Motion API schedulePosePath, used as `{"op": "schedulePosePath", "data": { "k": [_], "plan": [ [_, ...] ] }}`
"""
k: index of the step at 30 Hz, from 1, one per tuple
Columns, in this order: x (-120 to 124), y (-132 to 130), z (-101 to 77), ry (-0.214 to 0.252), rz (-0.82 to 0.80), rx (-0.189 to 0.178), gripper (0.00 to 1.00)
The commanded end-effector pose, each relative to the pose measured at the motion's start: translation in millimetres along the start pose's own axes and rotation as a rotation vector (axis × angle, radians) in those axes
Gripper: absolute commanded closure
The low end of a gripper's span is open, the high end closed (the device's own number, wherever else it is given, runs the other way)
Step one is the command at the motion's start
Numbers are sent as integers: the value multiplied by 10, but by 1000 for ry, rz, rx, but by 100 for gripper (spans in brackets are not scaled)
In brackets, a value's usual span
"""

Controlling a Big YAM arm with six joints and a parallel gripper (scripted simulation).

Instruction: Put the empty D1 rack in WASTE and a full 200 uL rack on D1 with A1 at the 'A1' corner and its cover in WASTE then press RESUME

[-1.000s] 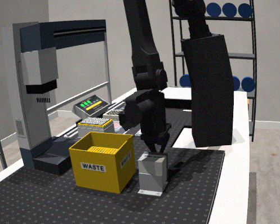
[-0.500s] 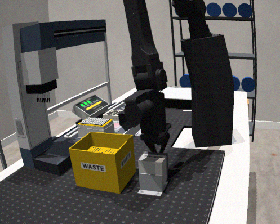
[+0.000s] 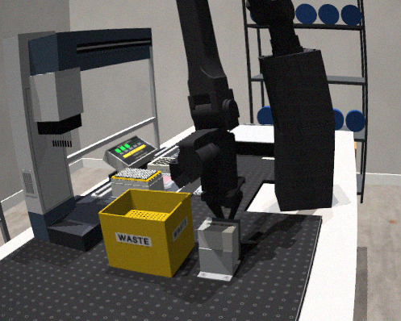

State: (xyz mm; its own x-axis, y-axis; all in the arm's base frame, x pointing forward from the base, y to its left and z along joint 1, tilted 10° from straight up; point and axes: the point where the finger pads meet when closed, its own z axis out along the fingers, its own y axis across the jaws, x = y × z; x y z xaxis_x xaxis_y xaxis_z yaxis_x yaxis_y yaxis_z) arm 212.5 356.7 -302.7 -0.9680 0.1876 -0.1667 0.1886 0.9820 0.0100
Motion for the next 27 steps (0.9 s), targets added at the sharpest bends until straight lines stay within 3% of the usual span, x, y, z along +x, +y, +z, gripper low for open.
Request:
{"op": "schedulePosePath", "data": {
  "k": [1,27],
  "plan": [
    [71,303,52,-1,-6,-47,100],
    [70,387,48,-2,-6,-50,100]
  ]
}}
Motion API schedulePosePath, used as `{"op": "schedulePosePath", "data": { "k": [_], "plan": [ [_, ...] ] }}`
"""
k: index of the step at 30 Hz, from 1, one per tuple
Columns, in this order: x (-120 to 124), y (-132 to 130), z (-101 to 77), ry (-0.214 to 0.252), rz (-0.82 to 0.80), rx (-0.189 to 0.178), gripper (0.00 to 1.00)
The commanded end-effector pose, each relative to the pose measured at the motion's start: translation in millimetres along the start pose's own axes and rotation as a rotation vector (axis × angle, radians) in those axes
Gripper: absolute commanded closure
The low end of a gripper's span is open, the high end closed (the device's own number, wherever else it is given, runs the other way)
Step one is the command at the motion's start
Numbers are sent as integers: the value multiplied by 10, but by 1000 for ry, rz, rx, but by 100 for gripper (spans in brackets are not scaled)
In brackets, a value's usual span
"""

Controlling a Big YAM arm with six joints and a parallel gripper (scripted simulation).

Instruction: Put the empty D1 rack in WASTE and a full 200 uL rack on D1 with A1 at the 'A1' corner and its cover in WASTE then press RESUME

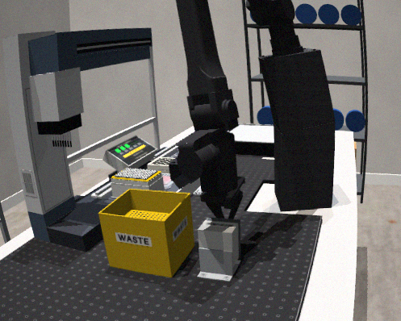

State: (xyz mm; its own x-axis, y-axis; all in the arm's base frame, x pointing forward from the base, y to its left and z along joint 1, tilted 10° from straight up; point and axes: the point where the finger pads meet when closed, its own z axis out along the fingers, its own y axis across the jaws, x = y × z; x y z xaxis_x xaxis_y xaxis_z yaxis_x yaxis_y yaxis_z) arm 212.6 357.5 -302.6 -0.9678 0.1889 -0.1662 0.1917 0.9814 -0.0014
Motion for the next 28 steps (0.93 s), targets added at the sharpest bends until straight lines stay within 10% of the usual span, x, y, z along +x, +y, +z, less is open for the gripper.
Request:
{"op": "schedulePosePath", "data": {
  "k": [1,28],
  "plan": [
    [69,389,44,-3,-7,-64,100],
    [68,482,39,-3,-6,-67,100]
  ]
}}
